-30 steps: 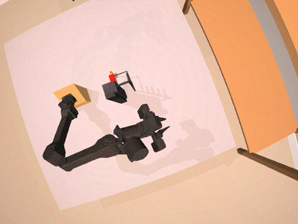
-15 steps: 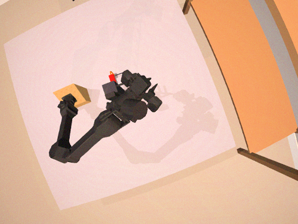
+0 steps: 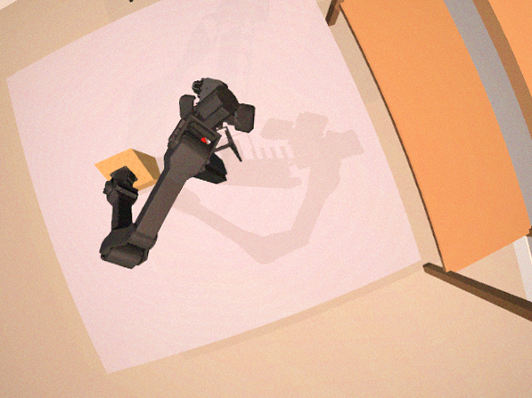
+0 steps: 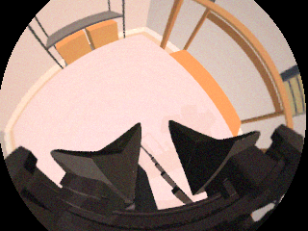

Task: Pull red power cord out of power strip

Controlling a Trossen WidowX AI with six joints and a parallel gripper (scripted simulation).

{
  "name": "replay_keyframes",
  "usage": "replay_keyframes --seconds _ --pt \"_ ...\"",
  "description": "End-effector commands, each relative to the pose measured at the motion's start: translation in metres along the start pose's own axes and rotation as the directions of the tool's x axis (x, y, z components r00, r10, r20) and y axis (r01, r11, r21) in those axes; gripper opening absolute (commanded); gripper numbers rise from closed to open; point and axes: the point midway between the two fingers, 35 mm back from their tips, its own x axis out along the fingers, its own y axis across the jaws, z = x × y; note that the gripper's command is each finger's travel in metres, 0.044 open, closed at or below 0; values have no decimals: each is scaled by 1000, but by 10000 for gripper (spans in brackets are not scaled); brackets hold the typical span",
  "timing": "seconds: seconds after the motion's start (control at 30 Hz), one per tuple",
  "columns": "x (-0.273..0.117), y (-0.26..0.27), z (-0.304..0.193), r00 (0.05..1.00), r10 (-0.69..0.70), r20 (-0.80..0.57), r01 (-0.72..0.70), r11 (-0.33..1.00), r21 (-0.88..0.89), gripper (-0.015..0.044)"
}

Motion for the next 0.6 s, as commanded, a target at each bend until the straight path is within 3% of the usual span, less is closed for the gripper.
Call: replay_keyframes --seconds 0.0,0.27,0.57 --pt "22 46 -13 981 93 -170 -121 979 -162 160" --pt "33 116 -65 801 174 -573 -441 818 -369 160" --pt "33 117 -67 794 172 -583 -450 811 -373 160"
